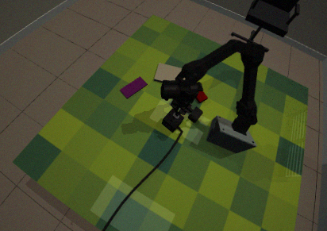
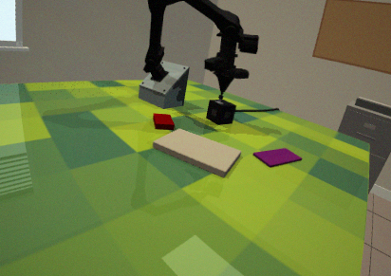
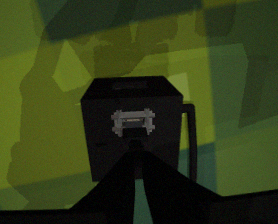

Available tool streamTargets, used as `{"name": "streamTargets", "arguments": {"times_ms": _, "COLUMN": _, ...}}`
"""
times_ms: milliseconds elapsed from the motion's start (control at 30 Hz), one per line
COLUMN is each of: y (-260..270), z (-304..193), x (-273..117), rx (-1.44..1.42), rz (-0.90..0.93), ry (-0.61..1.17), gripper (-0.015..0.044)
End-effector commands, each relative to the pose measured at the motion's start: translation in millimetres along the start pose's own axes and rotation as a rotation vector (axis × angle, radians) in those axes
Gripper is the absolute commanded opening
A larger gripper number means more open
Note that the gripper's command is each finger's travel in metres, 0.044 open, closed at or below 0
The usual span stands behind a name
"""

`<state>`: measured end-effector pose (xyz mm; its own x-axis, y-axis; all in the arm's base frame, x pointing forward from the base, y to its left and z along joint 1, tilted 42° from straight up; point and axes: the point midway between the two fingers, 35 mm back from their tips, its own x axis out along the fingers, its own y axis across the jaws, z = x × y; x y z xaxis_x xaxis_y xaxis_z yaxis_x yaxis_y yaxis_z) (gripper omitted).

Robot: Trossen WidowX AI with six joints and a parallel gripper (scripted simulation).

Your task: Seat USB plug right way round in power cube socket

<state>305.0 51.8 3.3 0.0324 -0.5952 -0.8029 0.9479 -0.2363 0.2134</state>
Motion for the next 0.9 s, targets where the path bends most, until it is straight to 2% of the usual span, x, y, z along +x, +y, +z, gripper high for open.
{"name": "streamTargets", "arguments": {"times_ms": 0, "y": -0.2, "z": -0.5, "x": 0.1, "rx": -0.003, "rz": -0.001, "ry": 0.005, "gripper": 0.0}}
{"name": "streamTargets", "arguments": {"times_ms": 867, "y": -0.1, "z": -0.2, "x": 3.2, "rx": -0.003, "rz": -0.001, "ry": 0.004, "gripper": 0.0}}
